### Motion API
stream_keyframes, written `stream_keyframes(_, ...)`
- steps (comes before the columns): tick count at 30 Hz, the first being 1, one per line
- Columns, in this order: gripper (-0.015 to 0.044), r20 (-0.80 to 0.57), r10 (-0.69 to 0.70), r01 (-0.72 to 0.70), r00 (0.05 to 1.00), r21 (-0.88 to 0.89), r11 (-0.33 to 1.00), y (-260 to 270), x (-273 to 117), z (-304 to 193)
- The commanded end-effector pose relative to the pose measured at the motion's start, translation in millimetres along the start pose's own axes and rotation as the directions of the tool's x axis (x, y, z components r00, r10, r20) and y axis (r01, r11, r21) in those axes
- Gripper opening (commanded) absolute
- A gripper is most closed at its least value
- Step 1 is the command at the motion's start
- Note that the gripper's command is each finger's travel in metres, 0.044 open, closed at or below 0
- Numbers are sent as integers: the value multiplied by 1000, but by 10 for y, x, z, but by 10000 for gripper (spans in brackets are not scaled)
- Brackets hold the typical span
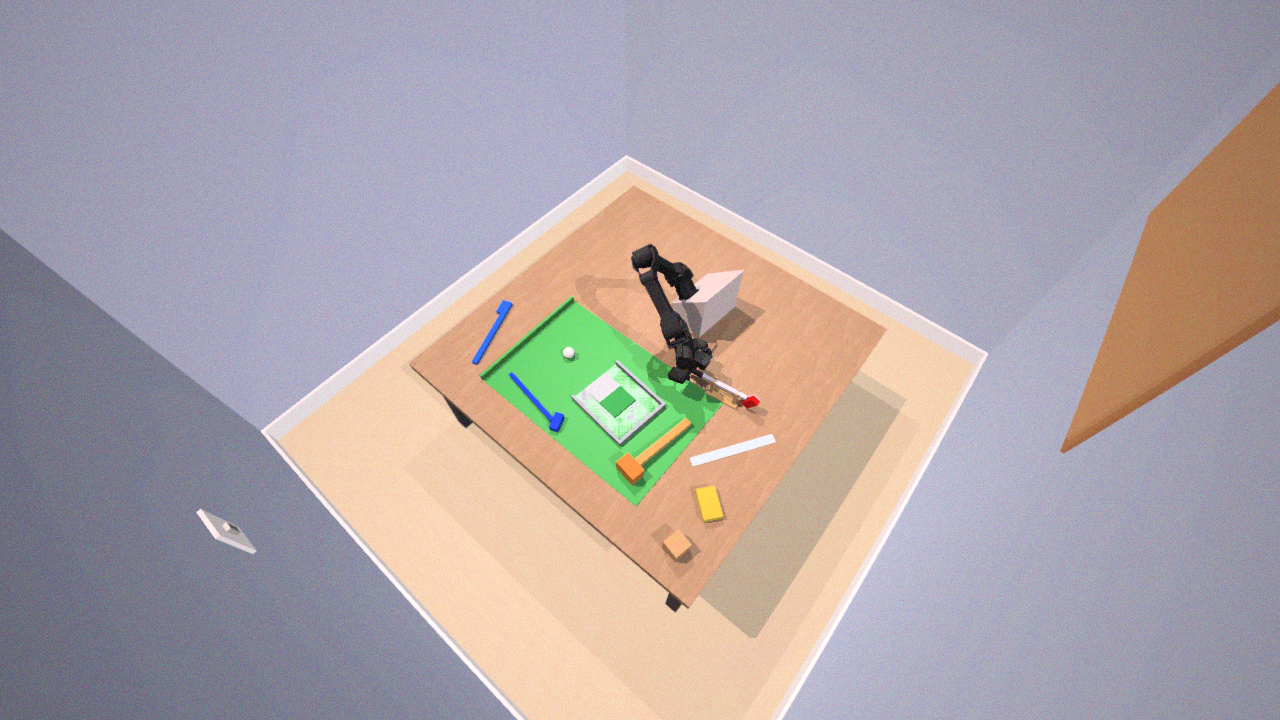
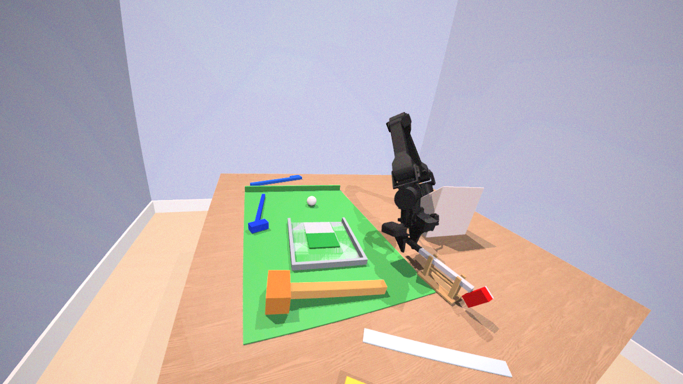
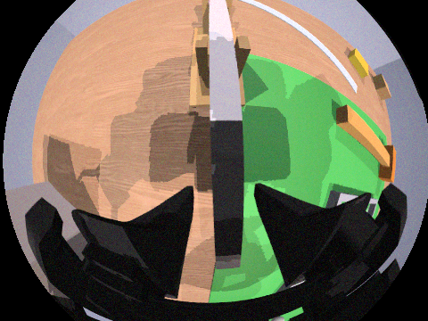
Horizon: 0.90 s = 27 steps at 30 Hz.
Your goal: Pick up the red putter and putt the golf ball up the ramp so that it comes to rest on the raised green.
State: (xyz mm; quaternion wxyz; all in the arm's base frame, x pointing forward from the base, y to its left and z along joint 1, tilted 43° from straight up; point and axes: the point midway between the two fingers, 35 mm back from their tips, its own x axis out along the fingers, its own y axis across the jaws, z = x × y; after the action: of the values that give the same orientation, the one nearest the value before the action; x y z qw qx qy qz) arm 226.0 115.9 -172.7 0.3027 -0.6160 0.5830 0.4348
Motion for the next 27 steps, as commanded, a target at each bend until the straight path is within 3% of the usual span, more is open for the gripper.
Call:
stream_keyframes(1, 99, 1, -1, 1, 1000, 1, 1000, -3, -4, 1)
stream_keyframes(4, 20, 1, -1, 1, 1000, 1, 1000, -3, -4, 1)
stream_keyframes(7, 0, 1, -1, 1, 1000, 1, 1000, -3, -4, 1)
stream_keyframes(13, 0, 2, -1, 1, 1000, 0, 1000, -22, -120, 43)
stream_keyframes(23, 0, 4, 1, -1, 1000, -1, 1000, -10, -912, 263)
stream_keyframes(27, 0, 4, 1, -1, 1000, -1, 1000, -1, -971, 275)
